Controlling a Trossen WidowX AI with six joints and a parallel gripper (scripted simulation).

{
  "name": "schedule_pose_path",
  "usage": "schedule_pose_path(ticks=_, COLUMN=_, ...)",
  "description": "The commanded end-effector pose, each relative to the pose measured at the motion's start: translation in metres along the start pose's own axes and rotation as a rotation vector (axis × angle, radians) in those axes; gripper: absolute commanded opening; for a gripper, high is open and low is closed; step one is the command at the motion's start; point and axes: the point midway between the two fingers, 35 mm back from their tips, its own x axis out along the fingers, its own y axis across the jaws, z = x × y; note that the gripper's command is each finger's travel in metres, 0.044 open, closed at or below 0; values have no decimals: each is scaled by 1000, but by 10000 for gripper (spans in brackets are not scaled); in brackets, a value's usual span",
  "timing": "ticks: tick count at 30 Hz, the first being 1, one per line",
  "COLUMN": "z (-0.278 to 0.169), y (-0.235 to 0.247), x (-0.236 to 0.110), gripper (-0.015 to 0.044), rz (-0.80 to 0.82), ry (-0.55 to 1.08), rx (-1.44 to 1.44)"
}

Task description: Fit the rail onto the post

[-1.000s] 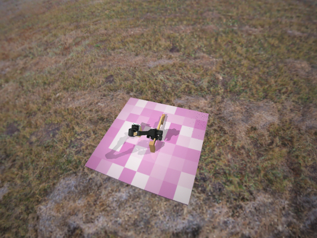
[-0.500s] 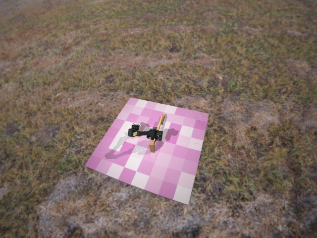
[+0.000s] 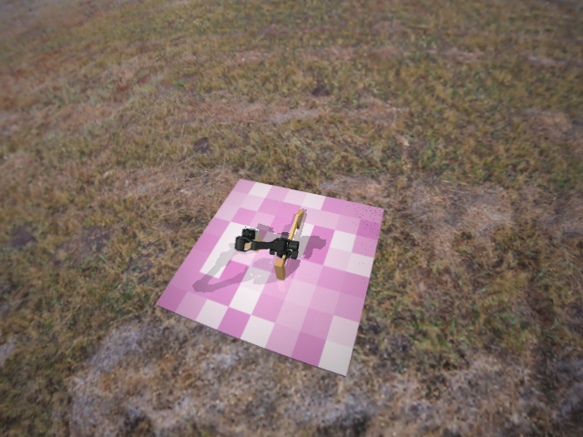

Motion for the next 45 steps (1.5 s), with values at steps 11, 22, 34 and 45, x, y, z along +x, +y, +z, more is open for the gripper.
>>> schedule_pose_path(ticks=11, z=-7, y=-1, x=-3, gripper=0, rz=-7, ry=3, rx=1)
schedule_pose_path(ticks=22, z=-10, y=-1, x=-2, gripper=0, rz=-7, ry=3, rx=1)
schedule_pose_path(ticks=34, z=-14, y=-1, x=-2, gripper=0, rz=-7, ry=3, rx=1)
schedule_pose_path(ticks=45, z=-17, y=-1, x=-2, gripper=0, rz=-7, ry=3, rx=1)
